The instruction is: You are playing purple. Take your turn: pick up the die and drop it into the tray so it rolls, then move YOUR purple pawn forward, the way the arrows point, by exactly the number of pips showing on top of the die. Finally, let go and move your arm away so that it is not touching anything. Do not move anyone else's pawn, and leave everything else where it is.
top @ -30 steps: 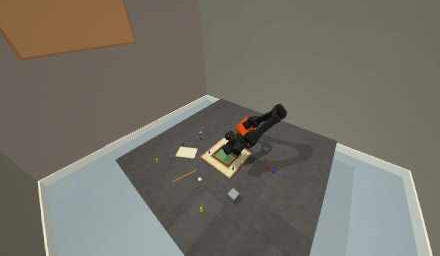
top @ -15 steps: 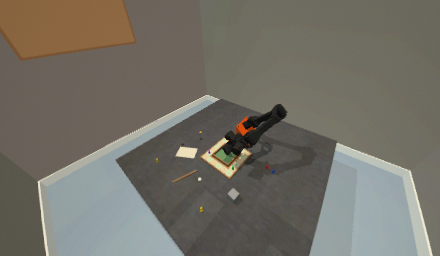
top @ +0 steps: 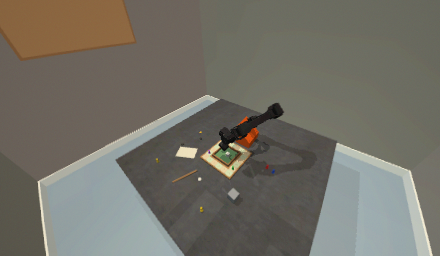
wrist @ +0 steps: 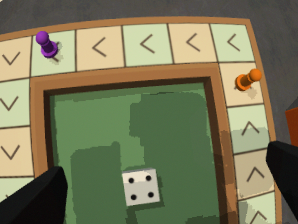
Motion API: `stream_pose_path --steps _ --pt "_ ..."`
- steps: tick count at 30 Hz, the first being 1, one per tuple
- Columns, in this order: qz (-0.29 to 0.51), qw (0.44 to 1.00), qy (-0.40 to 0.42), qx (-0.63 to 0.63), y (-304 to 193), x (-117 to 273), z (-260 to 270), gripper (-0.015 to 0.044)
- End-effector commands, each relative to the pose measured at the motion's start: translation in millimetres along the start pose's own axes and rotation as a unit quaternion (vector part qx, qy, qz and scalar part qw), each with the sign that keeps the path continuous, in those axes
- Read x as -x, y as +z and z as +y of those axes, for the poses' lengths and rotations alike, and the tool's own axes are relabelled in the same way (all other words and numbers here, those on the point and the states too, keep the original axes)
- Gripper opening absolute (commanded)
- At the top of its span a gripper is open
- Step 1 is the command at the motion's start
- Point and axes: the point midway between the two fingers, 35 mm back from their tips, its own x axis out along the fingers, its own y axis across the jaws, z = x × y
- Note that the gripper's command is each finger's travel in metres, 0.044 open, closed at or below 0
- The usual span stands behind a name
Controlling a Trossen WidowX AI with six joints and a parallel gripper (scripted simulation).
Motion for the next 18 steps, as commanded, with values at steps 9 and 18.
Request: stream_pose_path --steps 9,18 --pt "0.205 0.978 0.022 -0.006 4 -19 2 0.044" --pt "0.197 0.92 0.101 0.325 30 -35 32 0.0204"
